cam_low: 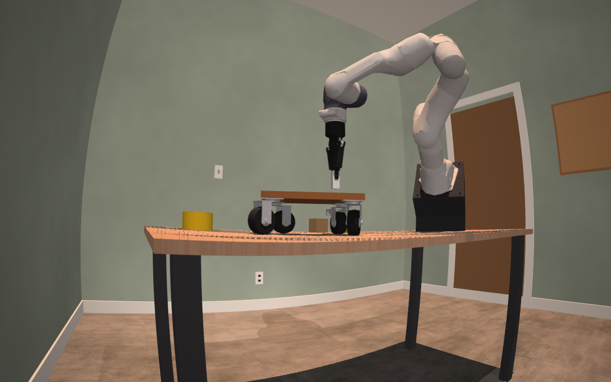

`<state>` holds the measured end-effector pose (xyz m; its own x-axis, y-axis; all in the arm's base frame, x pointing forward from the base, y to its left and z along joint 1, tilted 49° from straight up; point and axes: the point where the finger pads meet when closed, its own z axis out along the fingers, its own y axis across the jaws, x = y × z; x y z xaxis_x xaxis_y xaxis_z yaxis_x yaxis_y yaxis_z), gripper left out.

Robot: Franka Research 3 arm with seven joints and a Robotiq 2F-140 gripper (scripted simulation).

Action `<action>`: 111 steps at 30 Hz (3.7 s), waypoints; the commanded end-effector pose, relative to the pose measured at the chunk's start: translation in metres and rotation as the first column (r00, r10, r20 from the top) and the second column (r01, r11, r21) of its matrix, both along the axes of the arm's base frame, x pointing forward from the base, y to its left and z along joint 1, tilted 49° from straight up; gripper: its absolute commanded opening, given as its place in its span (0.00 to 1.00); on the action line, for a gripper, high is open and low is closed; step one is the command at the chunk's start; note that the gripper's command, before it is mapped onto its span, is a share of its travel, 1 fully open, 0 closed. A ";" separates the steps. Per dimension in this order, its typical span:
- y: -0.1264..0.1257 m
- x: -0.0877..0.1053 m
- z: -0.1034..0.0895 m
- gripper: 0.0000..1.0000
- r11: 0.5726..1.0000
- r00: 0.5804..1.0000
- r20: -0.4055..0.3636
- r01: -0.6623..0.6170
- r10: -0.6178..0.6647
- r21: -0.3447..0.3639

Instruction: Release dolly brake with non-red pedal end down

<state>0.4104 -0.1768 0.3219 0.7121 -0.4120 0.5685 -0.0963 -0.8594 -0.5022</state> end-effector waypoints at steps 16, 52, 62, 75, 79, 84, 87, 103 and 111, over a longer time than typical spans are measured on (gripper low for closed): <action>0.007 0.017 -0.016 0.00 1.000 1.000 0.001 0.000 0.000 -0.003; 0.019 0.045 -0.043 0.00 1.000 1.000 0.001 0.000 0.000 -0.003; 0.019 0.045 -0.043 0.00 1.000 1.000 0.001 0.000 0.000 -0.003; 0.019 0.045 -0.043 0.00 1.000 1.000 0.001 0.000 0.000 -0.003; 0.019 0.045 -0.043 0.00 1.000 1.000 0.001 0.000 0.000 -0.003; 0.019 0.045 -0.043 0.00 1.000 1.000 0.001 0.000 0.000 -0.003; 0.019 0.045 -0.043 0.00 1.000 1.000 0.001 0.000 0.000 -0.003; 0.018 0.046 -0.043 0.00 1.000 1.000 0.001 0.000 0.000 -0.003; 0.018 0.046 -0.043 0.00 1.000 1.000 0.001 0.000 0.000 -0.003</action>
<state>0.4553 -0.1575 0.2785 0.7128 -0.4122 0.5674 -0.0959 -0.8587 -0.5033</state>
